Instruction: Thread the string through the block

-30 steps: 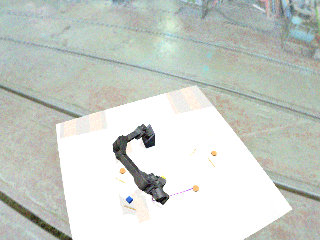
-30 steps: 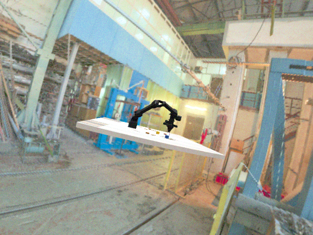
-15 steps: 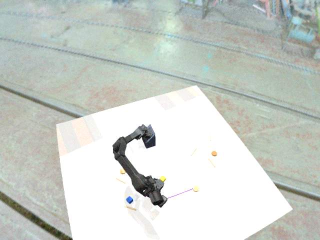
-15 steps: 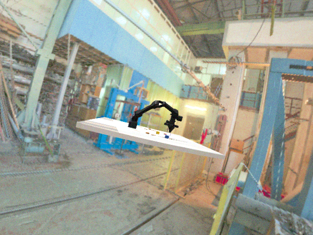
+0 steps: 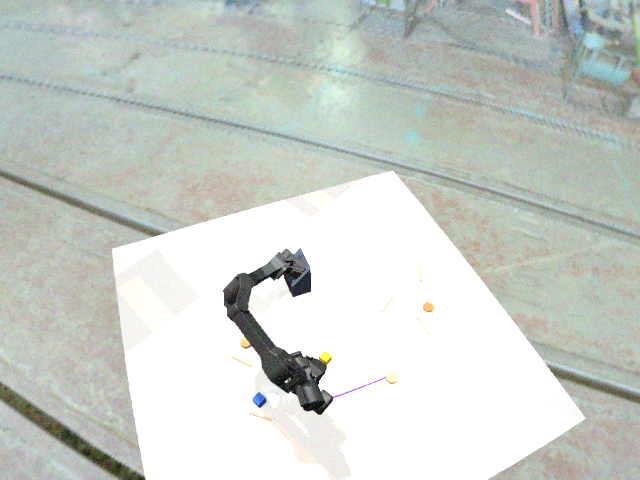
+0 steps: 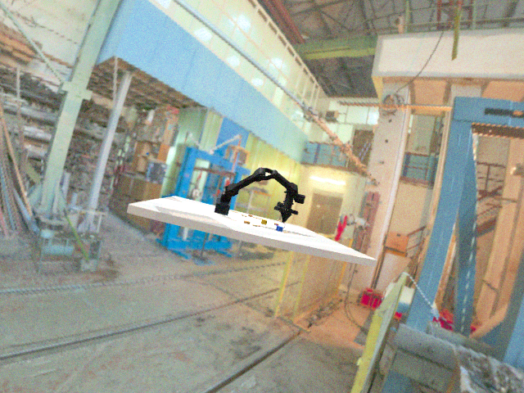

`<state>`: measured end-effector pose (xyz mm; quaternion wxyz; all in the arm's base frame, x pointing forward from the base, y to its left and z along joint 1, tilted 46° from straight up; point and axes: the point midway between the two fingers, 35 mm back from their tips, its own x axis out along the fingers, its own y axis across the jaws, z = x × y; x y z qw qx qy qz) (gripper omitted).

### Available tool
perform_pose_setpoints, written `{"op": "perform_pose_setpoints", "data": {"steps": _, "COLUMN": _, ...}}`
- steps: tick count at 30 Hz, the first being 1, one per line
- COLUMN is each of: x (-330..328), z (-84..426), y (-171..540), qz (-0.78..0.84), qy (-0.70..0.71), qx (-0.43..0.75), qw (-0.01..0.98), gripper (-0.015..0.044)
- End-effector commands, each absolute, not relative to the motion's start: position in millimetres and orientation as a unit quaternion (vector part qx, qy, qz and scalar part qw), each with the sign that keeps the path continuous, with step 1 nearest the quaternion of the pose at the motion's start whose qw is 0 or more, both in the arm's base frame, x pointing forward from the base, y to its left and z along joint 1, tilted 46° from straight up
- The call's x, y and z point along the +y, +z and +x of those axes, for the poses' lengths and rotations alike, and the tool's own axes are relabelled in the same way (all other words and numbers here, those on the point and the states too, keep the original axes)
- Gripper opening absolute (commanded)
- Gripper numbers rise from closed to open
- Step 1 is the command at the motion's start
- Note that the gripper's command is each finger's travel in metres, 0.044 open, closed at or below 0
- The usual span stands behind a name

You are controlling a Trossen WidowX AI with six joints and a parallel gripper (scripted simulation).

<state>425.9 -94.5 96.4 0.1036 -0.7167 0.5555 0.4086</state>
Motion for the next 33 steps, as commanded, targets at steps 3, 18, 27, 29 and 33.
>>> {"op": "perform_pose_setpoints", "data": {"steps": 3, "x": -100.0, "z": 420.6, "y": 93.5, "qz": -0.717, "qy": 0.408, "qx": 0.556, "qw": 0.101, "gripper": 0.0}}
{"op": "perform_pose_setpoints", "data": {"steps": 18, "x": -109.3, "z": 407.6, "y": 84.2, "qz": -0.717, "qy": 0.409, "qx": 0.556, "qw": 0.101, "gripper": 0.0}}
{"op": "perform_pose_setpoints", "data": {"steps": 27, "x": -114.7, "z": 399.0, "y": 78.6, "qz": -0.717, "qy": 0.409, "qx": 0.556, "qw": 0.101, "gripper": 0.0}}
{"op": "perform_pose_setpoints", "data": {"steps": 29, "x": -115.8, "z": 397.2, "y": 77.4, "qz": -0.717, "qy": 0.409, "qx": 0.556, "qw": 0.101, "gripper": 0.0}}
{"op": "perform_pose_setpoints", "data": {"steps": 33, "x": -117.9, "z": 393.4, "y": 75.1, "qz": -0.717, "qy": 0.408, "qx": 0.556, "qw": 0.1, "gripper": 0.0}}
